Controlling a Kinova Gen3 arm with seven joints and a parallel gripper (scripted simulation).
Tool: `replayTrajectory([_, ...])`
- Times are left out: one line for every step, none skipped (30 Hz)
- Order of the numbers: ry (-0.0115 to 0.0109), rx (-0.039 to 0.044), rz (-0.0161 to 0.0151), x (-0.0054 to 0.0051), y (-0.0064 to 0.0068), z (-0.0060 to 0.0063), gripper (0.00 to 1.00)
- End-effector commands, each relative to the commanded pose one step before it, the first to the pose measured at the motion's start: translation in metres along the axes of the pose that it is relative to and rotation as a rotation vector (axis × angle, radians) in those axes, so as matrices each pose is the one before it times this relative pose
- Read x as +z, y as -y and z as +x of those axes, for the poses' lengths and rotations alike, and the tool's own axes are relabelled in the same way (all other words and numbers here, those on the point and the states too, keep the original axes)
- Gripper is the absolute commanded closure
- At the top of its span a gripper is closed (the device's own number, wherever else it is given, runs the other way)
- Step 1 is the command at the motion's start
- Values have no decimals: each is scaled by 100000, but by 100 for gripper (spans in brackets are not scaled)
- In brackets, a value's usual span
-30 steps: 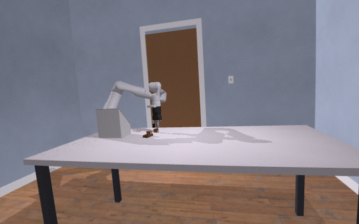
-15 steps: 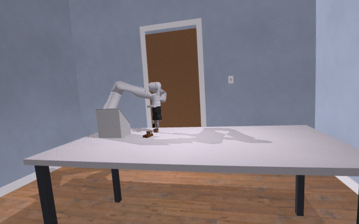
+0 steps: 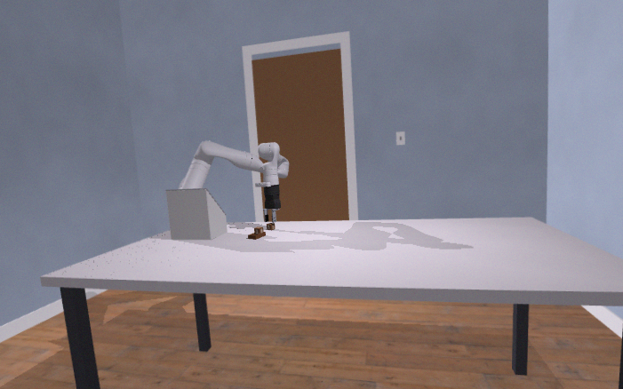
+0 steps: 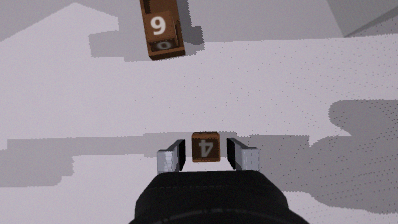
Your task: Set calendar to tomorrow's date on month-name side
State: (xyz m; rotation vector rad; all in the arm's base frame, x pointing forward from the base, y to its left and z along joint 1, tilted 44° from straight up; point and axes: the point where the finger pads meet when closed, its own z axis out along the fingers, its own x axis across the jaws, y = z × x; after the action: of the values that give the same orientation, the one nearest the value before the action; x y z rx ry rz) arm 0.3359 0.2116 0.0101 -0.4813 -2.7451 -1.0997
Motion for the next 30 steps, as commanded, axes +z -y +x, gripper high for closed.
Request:
replayTrajectory([137,11,-72,-52,-22,-43,13])
replayTrajectory([0,0,0,6,0,0,13])
replayTrajectory([0,0,0,0,0,0,13])
replayTrajectory([0,0,0,0,0,0,13])
replayTrajectory([0,0,0,16,0,0,13])
replayTrajectory([0,0,0,30,0,0,13])
replayTrajectory([0,0,0,45,0,0,13])
replayTrajectory([0,0,0,63,0,0,13])
replayTrajectory([0,0,0,80,0,0,13])
replayTrajectory([0,0,0,98,0,0,13])
replayTrajectory([0,1,0,115,0,0,13])
replayTrajectory([0,-1,0,131,0,0,13])
replayTrajectory([0,0,0,144,0,0,13])
replayTrajectory([0,1,0,156,0,0,13])
replayTrajectory([0,0,0,165,0,0,13])
replayTrajectory([0,0,0,171,0,0,13])
replayTrajectory([0,1,0,174,0,1,13])
replayTrajectory([0,-1,0,175,0,-1,13])
replayTrajectory([0,0,0,171,0,0,13])
replayTrajectory([0,0,0,0,0,0,13])
replayTrajectory([0,0,0,0,0,0,13])
replayTrajectory([0,1,0,165,0,0,13])
replayTrajectory([0,-1,0,157,0,0,13])
replayTrajectory([0,0,0,145,0,0,13])
replayTrajectory([0,1,0,131,0,0,13])
replayTrajectory([0,-1,0,116,0,0,13])
replayTrajectory([0,0,0,99,0,0,13])
replayTrajectory([0,0,0,81,0,0,13])
replayTrajectory([0,0,0,63,0,0,13])
replayTrajectory([0,0,0,46,0,0,13])
